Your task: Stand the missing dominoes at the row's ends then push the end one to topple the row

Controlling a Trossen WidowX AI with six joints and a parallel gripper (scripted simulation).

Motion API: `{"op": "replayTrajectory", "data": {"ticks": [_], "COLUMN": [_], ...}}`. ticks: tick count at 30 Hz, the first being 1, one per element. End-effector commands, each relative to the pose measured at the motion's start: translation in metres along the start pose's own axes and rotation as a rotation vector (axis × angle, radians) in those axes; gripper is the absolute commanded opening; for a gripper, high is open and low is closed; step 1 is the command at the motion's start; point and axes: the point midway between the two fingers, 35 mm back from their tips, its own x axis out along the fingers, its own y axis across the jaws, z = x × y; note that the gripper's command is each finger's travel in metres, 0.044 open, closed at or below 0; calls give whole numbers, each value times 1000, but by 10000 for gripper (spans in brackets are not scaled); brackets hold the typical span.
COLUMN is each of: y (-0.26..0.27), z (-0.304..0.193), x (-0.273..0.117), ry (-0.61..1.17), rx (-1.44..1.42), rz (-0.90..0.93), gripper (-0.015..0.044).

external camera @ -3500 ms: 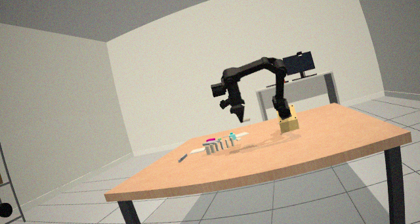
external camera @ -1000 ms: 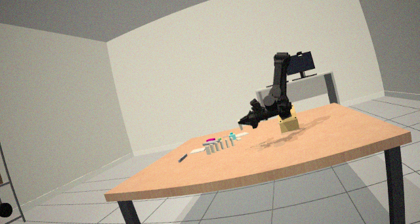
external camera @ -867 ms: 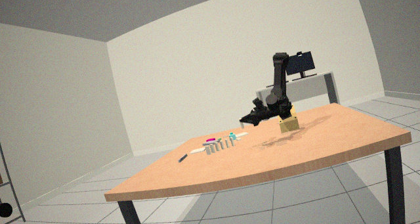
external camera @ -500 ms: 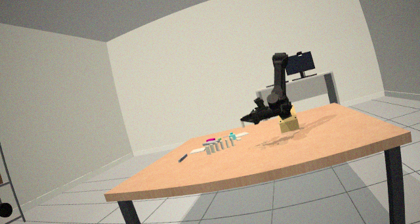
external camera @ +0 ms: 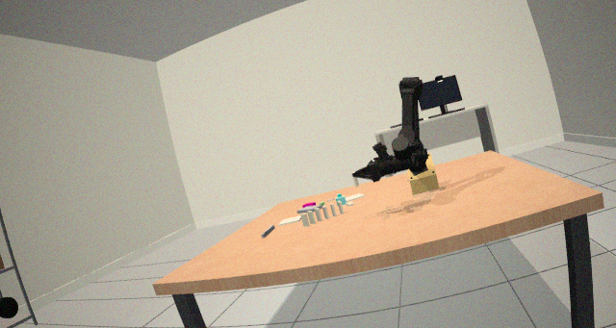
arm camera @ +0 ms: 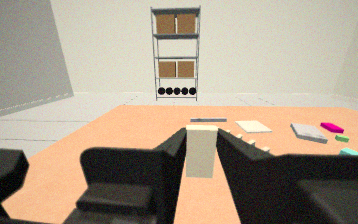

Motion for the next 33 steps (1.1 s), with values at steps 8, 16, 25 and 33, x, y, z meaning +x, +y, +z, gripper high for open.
{"op": "replayTrajectory", "data": {"ticks": [8,16,25,33], "y": [5,8,9,8], "z": [-20,-35,-53,-69], "x": [3,4,5,6], "ry": [0,1,2,2], "rx": [-3,-4,-7,-9], "rz": [-4,-4,-4,-4], "gripper": [107,107,107,107]}}
